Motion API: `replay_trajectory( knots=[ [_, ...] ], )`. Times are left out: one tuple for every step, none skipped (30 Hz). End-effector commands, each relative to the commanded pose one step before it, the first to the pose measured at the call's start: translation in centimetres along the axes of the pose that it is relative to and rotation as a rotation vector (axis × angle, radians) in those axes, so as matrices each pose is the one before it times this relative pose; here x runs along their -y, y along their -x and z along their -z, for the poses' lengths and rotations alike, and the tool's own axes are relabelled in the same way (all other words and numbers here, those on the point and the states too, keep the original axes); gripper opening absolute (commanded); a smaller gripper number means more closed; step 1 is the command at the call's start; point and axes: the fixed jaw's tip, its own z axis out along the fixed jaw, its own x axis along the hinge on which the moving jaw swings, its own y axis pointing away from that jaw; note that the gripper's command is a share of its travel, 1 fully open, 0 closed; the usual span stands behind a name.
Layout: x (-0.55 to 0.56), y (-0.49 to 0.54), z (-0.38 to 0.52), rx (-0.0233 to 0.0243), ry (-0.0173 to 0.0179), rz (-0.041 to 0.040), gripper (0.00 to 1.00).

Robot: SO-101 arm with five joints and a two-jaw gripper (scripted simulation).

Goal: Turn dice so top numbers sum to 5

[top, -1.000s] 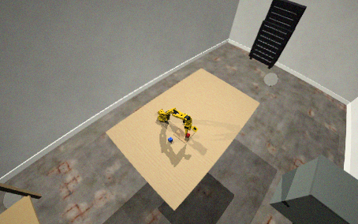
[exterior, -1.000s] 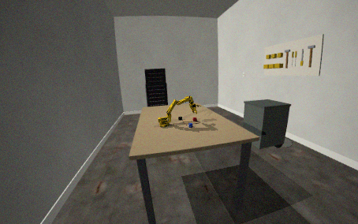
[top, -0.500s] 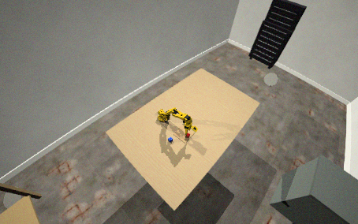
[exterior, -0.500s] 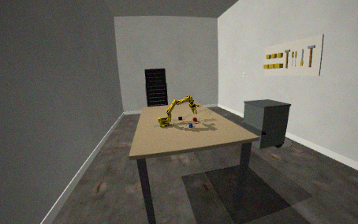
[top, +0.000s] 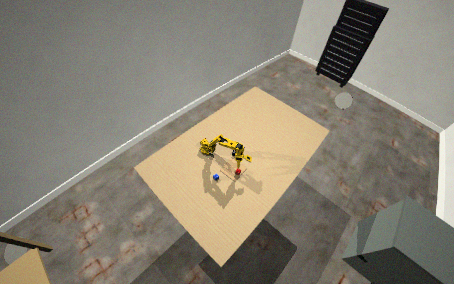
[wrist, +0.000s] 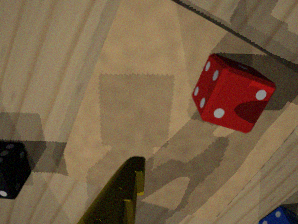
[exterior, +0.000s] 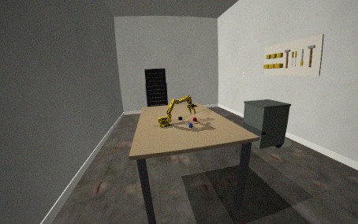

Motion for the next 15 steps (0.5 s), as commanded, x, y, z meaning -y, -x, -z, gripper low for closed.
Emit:
replay_trajectory(
  knots=[
    [-1.56,0.064,1.7623,0.05931,-0.01211,0.17725,0.36],
    [-0.47,-0.087,0.0139,-0.00425,0.00588,0.05099,0.35],
    [-0.486,-0.08,0.0097,-0.0042,0.00613,0.05275,0.35],
    [-0.5,-0.07,0.0052,-0.00413,0.0064,0.05423,0.35],
    [-0.511,-0.061,0.0005,-0.00407,0.0066,0.05549,0.35],
    [-0.521,-0.049,-0.0056,-0.00392,0.00677,0.05656,0.35],
    [-0.526,-0.037,-0.0111,-0.00377,0.0069,0.05732,0.35],
    [-0.531,-0.023,-0.0178,-0.0036,0.00705,0.05787,0.35],
    [-0.531,-0.011,-0.0245,-0.00342,0.00713,0.05816,0.35],
    [0.0,0.0,0.0,0.0,0.0,0.0,0.35],
    [0.0,0.0,0.0,0.0,0.0,0.0,0.35],
    [-0.529,0.003,-0.0306,-0.00322,0.00716,0.0582,0.35],
    [-0.525,0.017,-0.0376,-0.00302,0.00718,0.05791,0.35],
    [-0.517,0.03,-0.0437,-0.0028,0.00713,0.05745,0.35],
    [-0.507,0.042,-0.0492,-0.00256,0.00706,0.0567,0.35]
  ],
)
